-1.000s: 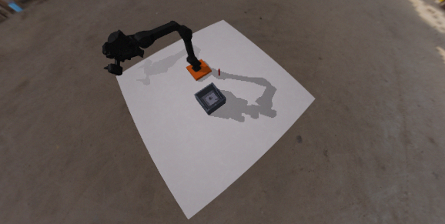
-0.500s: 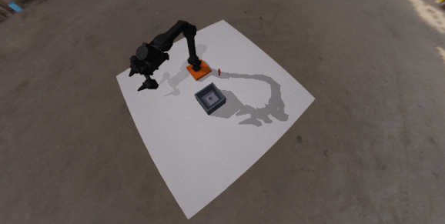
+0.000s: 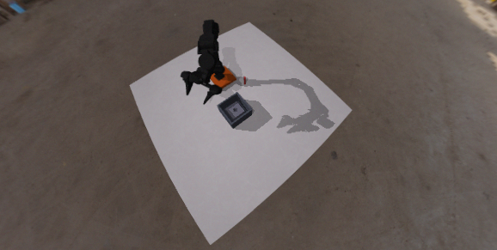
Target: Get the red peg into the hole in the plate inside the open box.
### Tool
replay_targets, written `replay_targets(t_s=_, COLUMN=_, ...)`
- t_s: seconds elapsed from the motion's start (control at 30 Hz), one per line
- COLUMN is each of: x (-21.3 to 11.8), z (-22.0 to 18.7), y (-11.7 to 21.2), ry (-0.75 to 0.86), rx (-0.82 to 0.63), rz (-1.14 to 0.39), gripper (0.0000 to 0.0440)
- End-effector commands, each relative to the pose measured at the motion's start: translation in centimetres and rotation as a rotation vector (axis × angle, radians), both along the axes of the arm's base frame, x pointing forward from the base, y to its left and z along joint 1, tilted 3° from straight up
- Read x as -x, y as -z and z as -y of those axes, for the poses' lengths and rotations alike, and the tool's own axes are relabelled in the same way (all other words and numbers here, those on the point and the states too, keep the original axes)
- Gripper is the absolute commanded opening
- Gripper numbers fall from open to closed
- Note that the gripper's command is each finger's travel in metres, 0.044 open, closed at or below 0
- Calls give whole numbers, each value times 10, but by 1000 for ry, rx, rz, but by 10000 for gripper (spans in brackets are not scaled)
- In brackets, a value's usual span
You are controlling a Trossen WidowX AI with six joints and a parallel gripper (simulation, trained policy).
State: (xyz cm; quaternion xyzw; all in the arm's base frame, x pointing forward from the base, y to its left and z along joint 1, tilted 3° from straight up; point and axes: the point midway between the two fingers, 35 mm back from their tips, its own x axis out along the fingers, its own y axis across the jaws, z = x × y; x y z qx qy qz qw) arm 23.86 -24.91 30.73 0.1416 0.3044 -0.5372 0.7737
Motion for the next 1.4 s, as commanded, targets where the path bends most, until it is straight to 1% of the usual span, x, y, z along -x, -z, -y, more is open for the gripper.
replay_targets(t_s=0.0, x=-11, z=-30, y=9, ry=-59, rx=-55, rz=12, gripper=440)
replay_targets(t_s=0.17, x=-23, z=-82, y=26, ry=-151, rx=-151, rz=21, gripper=440)
replay_targets(t_s=0.33, x=-25, z=-131, y=43, ry=-222, rx=-248, rz=13, gripper=440)
replay_targets(t_s=0.5, x=-20, z=-176, y=62, ry=-272, rx=-342, rz=-13, gripper=440)
replay_targets(t_s=0.7, x=-5, z=-222, y=86, ry=-304, rx=-444, rz=-65, gripper=440)
replay_targets(t_s=1.03, x=26, z=-280, y=130, ry=-296, rx=-572, rz=-172, gripper=440)
replay_targets(t_s=1.37, x=48, z=-317, y=179, ry=-239, rx=-651, rz=-235, gripper=440)
